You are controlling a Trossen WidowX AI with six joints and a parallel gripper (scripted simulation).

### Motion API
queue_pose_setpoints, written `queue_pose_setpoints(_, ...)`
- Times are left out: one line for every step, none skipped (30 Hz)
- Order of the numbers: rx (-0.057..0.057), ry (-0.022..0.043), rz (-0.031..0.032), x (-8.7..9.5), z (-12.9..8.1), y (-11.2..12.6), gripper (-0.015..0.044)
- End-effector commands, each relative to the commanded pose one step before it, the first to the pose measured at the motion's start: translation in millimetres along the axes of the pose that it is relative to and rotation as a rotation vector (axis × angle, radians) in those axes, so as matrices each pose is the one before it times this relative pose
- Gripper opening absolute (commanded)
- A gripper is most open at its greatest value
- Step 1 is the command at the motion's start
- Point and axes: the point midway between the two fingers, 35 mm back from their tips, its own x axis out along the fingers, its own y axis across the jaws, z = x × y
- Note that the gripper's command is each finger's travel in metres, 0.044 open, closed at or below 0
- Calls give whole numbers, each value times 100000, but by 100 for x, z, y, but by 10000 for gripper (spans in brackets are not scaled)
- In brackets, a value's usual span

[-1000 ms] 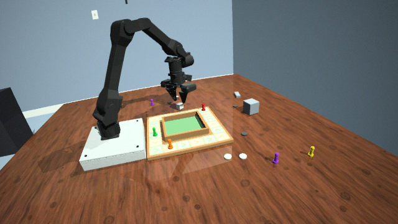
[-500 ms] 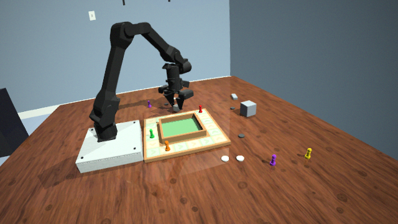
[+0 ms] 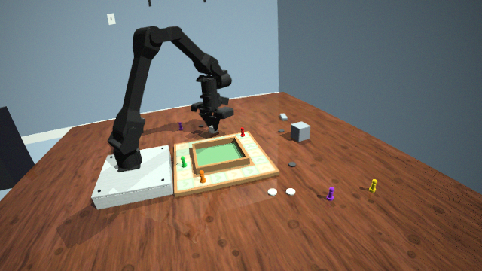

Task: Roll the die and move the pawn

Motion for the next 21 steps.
queue_pose_setpoints(246, -1460, -308, -2004, 532, 118, 0)
queue_pose_setpoints(0, -7, 7, -640, 63, 48, 0)
queue_pose_setpoints(0, -6, 7, -644, 49, 47, 0)
queue_pose_setpoints(0, -4, 7, -647, 35, 46, 0)
queue_pose_setpoints(0, -3, 7, -650, 20, 45, 0)
queue_pose_setpoints(0, -2, 7, -652, 6, 43, 0)
queue_pose_setpoints(0, 0, 7, -656, -9, 42, 0)
queue_pose_setpoints(0, 1, 7, -658, -24, 41, 0)
queue_pose_setpoints(0, 2, 7, -659, -38, 40, 0)
queue_pose_setpoints(0, 4, 6, -661, -53, 38, 0)
queue_pose_setpoints(0, 5, 6, -662, -68, 37, 0)
queue_pose_setpoints(0, 7, 6, -663, -83, 35, 0)
queue_pose_setpoints(0, 8, 6, -663, -97, 33, 0)
queue_pose_setpoints(0, 9, 6, -662, -112, 31, 0)
queue_pose_setpoints(0, 9, 4, -536, -102, 24, 0)
queue_pose_setpoints(0, 6, 3, -322, -66, 14, 0)
queue_pose_setpoints(0, 2, 1, -107, -23, 5, 0)
queue_pose_setpoints(0, 0, 0, 0, 0, 0, 0)
queue_pose_setpoints(260, 3, -5, 14, -31, -105, 0)
queue_pose_setpoints(779, 9, -16, 43, -93, -315, 0)
queue_pose_setpoints(1298, 15, -27, 73, -158, -522, 0)
